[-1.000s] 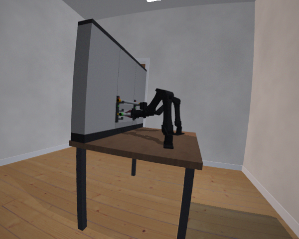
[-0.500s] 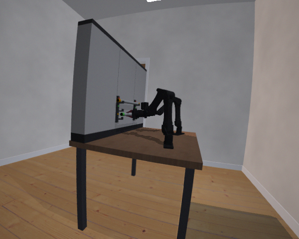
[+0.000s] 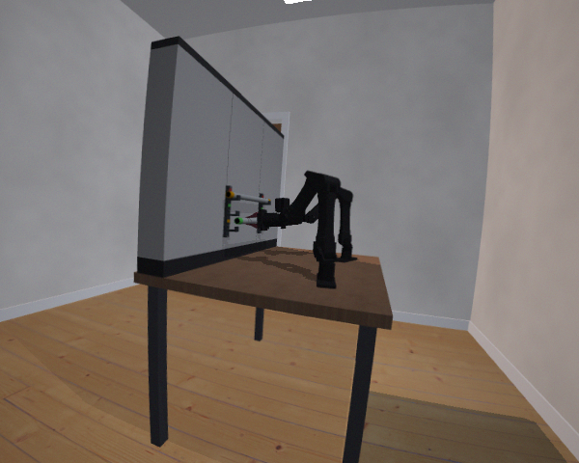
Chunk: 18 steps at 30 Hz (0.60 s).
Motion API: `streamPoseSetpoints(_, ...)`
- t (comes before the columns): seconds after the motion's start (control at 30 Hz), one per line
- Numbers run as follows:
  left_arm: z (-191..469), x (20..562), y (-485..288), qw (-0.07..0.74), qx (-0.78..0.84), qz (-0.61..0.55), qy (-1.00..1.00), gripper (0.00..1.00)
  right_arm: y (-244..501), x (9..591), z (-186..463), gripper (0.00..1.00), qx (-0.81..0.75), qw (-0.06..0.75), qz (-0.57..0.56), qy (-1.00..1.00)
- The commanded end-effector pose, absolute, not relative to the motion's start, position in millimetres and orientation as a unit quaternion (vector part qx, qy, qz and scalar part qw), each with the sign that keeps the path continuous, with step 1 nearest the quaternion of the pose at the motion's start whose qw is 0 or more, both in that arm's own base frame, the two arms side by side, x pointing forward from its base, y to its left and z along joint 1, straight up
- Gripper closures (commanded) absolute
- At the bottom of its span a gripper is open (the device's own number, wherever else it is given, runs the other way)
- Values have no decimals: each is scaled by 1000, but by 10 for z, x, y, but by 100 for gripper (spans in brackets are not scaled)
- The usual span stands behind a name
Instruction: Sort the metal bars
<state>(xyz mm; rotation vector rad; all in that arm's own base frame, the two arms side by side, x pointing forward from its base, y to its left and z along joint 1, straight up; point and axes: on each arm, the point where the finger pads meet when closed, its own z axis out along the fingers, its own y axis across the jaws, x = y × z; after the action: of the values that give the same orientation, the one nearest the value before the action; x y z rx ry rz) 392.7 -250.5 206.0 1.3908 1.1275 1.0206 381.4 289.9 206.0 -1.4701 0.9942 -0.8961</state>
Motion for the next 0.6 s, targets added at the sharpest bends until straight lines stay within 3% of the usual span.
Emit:
streamPoseSetpoints(0.0,2523,3906,-2480,545,544,451,451,100,2888,3802,2553,100,-582,582,-402,401)
streamPoseSetpoints(0.57,2721,3906,-2480,545,544,451,451,100,2888,3802,2752,100,-582,582,-402,401)
